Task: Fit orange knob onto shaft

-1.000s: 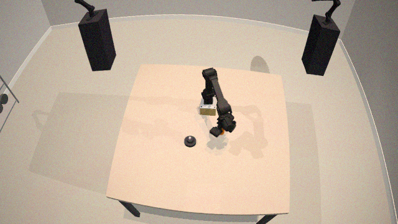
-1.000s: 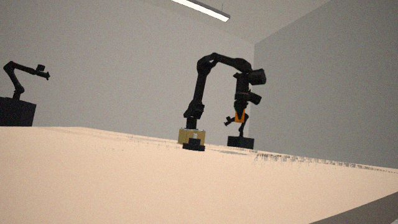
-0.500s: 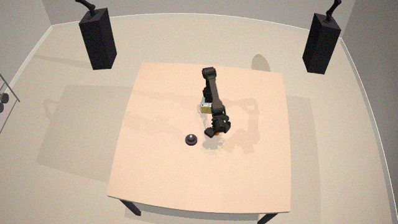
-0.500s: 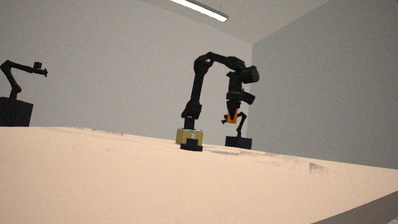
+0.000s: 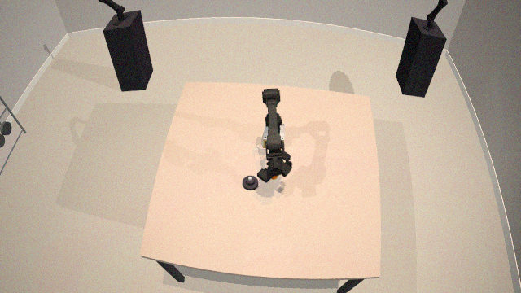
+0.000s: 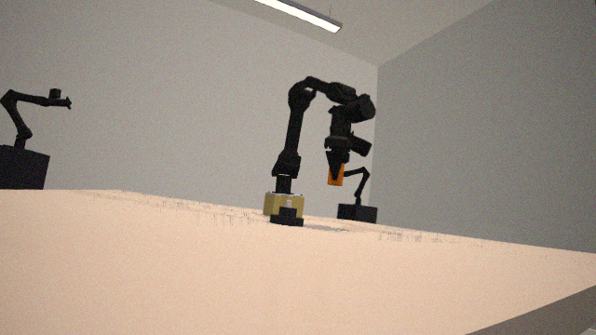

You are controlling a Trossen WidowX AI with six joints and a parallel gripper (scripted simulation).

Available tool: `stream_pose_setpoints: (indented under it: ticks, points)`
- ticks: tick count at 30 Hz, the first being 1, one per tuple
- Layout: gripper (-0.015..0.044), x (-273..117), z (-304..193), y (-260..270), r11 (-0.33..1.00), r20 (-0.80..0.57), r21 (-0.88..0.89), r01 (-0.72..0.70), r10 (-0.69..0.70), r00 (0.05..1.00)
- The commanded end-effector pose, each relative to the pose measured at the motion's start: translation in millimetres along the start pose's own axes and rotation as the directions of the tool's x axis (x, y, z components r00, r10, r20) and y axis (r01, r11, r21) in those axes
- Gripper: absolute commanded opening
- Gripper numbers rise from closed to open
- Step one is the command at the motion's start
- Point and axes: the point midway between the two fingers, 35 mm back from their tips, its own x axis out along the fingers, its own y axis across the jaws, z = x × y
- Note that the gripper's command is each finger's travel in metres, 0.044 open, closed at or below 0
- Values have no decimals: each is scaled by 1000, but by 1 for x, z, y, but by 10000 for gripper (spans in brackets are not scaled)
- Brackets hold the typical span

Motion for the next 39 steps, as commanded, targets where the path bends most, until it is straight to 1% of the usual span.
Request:
stream_pose_setpoints:
  ticks: [1,34,39]
  points:
    - [0,4,-10,-8,1000,-3,-3,-1,1,1000]
    - [0,30,-101,-60,1000,-11,-19,2,-2,1000]
    - [0,31,-106,-62,1000,-11,-4,2,-2,1000]
